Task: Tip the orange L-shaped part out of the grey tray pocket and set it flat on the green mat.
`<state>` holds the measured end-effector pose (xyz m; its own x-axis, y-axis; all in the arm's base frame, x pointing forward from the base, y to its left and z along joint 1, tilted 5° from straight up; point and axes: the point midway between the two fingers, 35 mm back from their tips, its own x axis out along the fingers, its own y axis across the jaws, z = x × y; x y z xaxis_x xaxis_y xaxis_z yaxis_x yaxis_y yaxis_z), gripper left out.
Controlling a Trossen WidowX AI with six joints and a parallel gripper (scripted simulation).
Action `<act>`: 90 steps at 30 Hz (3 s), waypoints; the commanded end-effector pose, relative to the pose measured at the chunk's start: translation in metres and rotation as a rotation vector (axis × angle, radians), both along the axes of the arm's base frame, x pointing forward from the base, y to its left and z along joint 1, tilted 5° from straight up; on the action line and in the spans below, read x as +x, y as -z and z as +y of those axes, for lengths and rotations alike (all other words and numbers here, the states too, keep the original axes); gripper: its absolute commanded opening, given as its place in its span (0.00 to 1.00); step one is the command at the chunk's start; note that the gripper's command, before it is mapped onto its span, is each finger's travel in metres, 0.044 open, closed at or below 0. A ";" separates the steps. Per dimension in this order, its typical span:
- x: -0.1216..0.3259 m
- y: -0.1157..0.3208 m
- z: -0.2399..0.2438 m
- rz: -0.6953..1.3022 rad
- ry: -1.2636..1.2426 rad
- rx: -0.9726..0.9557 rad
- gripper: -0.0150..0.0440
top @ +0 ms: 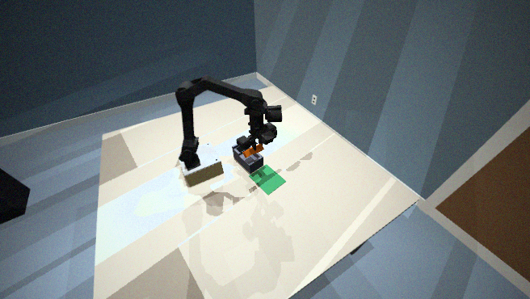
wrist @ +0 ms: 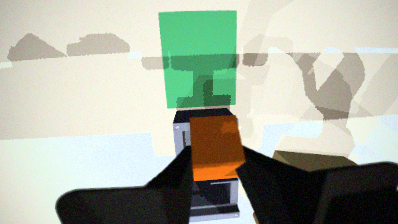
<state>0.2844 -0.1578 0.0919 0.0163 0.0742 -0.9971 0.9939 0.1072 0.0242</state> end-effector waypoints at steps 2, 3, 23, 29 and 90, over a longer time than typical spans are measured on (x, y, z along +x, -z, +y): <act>0.002 0.000 -0.022 -0.002 -0.004 -0.008 0.25; 0.002 0.000 -0.027 -0.002 -0.004 -0.008 0.25; 0.005 0.004 -0.092 -0.002 -0.004 -0.014 0.25; 0.005 0.012 -0.091 -0.002 -0.004 -0.014 0.25; 0.006 0.085 -0.087 -0.002 -0.004 -0.014 0.25</act>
